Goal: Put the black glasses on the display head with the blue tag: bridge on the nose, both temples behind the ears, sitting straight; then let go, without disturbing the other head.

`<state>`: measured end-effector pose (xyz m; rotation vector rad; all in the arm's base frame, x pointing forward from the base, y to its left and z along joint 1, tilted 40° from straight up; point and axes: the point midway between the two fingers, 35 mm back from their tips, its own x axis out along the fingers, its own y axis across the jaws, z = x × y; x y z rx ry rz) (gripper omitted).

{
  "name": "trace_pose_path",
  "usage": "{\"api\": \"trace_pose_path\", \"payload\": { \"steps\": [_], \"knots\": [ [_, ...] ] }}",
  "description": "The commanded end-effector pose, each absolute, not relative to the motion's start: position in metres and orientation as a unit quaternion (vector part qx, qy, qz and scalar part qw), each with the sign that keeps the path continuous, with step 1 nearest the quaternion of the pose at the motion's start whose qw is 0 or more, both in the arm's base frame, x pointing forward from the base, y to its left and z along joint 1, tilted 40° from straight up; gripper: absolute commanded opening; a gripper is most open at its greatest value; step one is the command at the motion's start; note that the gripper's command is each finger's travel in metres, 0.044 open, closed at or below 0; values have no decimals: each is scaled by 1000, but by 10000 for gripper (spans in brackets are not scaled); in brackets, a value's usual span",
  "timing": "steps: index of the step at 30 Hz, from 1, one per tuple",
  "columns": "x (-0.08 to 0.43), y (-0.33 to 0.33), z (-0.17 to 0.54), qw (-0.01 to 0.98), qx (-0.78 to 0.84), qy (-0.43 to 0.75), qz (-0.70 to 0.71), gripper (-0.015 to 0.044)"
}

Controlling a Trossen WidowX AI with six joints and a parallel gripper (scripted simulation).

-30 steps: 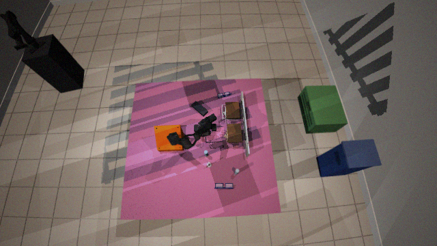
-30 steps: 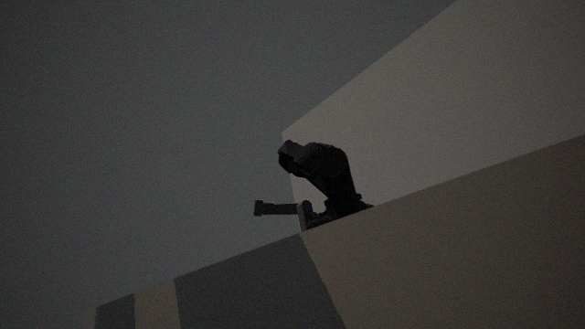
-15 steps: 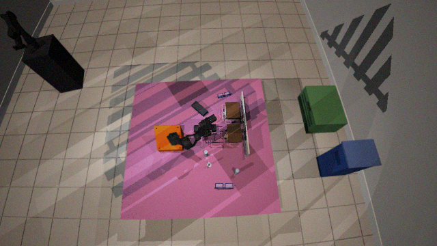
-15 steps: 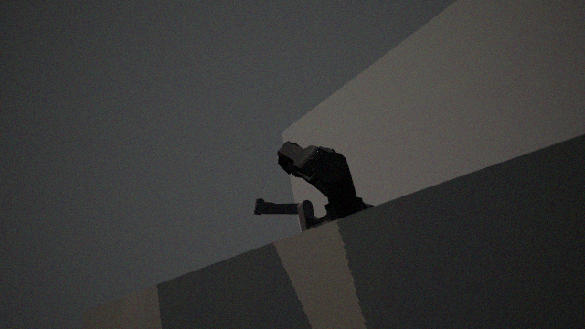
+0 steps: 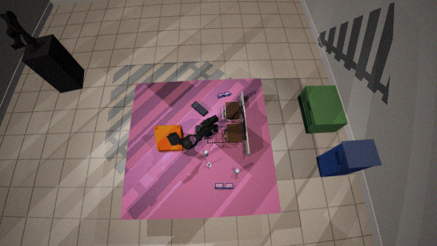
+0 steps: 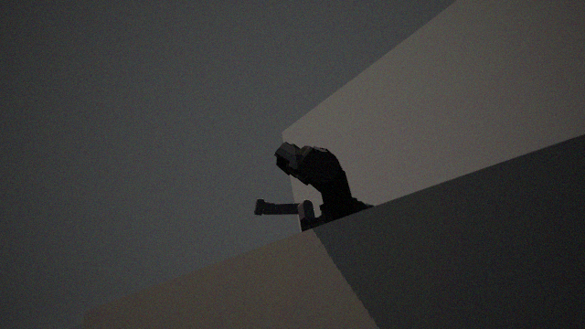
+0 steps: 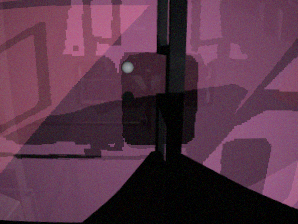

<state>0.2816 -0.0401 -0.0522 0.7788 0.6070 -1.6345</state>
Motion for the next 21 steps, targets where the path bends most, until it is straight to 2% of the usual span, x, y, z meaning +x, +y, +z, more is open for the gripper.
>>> {"api": "trace_pose_path", "payload": {
  "steps": [1, 21],
  "knots": [
    [289, -41, -53, 578, 331, 262, -699, 0],
    [319, -47, -53, 580, 327, 258, -701, 0]
  ]
}}
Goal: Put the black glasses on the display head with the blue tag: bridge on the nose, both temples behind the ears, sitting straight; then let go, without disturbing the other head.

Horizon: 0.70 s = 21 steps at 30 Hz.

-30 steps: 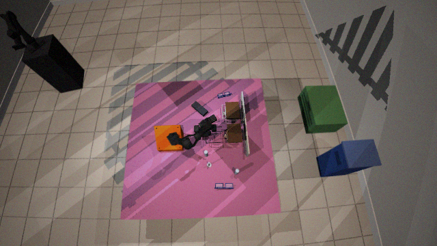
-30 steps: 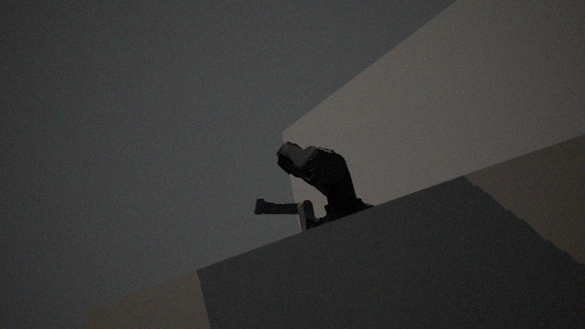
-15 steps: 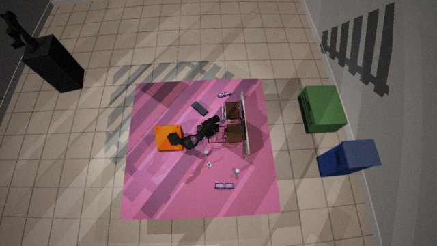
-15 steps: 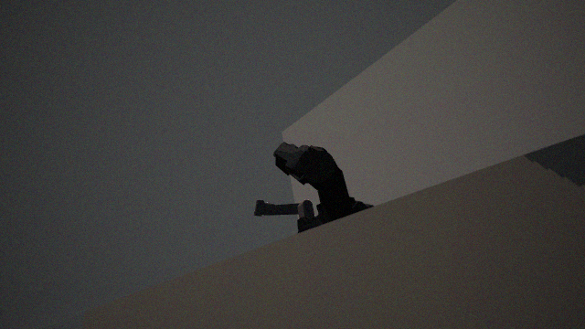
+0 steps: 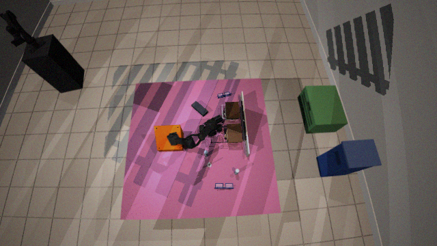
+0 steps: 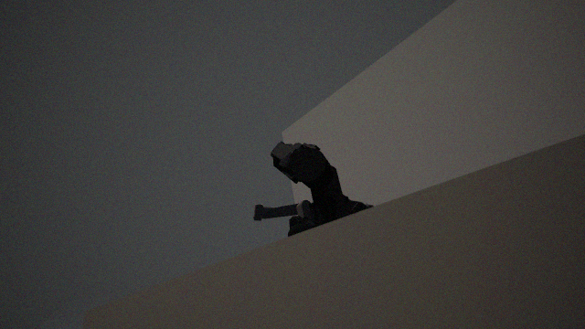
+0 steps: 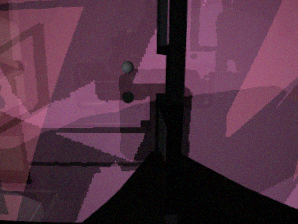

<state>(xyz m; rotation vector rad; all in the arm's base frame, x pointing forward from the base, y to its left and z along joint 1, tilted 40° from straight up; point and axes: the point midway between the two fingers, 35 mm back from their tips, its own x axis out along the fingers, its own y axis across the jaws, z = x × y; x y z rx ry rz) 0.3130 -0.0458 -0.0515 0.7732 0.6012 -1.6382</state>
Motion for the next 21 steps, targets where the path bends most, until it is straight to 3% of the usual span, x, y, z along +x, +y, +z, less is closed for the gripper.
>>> {"api": "trace_pose_path", "payload": {
  "steps": [1, 21],
  "knots": [
    [321, -48, -53, 580, 327, 258, -701, 0],
    [350, -54, -52, 580, 327, 257, -700, 0]
  ]
}}
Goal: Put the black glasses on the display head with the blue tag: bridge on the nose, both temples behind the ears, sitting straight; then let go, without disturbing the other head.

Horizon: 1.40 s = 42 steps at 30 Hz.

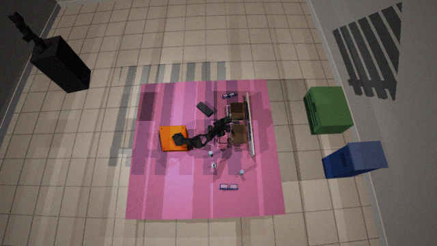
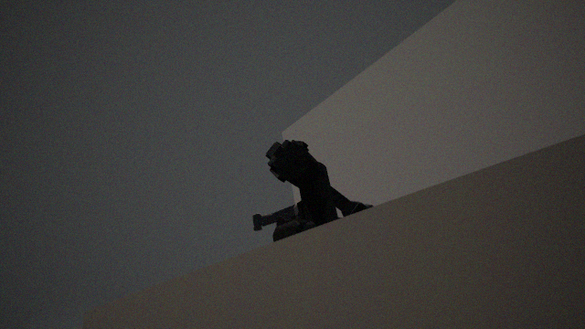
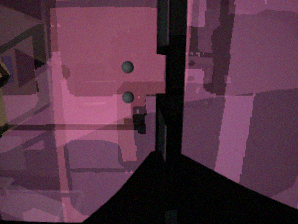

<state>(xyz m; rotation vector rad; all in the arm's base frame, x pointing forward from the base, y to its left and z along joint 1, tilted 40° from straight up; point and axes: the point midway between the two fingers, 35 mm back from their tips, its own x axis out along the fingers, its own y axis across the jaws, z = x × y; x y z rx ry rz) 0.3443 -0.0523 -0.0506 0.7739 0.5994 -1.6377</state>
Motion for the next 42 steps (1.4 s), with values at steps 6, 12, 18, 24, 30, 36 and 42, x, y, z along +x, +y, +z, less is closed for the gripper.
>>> {"api": "trace_pose_path", "payload": {
  "steps": [6, 12, 18, 24, 30, 36, 42],
  "knots": [
    [360, -55, -51, 580, 328, 257, -700, 0],
    [369, -57, -51, 580, 328, 257, -700, 0],
    [377, -59, -50, 580, 328, 256, -700, 0],
    [386, -60, -50, 580, 328, 256, -700, 0],
    [394, -62, -50, 580, 328, 256, -700, 0],
    [402, -64, -49, 580, 328, 256, -700, 0],
    [410, -66, -50, 580, 328, 256, -700, 0]
  ]
}}
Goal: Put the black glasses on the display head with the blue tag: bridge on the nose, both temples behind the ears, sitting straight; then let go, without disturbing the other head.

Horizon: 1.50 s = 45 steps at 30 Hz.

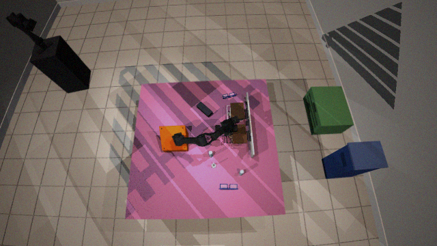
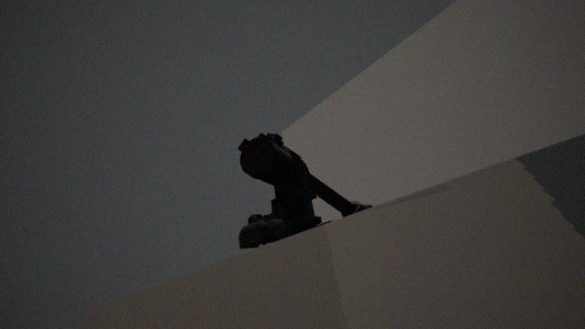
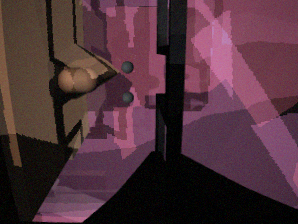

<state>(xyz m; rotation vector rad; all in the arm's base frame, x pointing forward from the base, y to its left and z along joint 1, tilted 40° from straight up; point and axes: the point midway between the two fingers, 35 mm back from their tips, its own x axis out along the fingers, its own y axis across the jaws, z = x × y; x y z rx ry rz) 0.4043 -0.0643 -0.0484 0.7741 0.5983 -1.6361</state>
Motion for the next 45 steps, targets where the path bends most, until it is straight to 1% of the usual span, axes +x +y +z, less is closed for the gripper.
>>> {"api": "trace_pose_path", "payload": {
  "steps": [1, 14, 45],
  "knots": [
    [411, -66, -50, 580, 328, 256, -700, 0],
    [421, -69, -50, 581, 328, 256, -700, 0],
    [421, -73, -55, 581, 328, 255, -700, 0]
  ]
}}
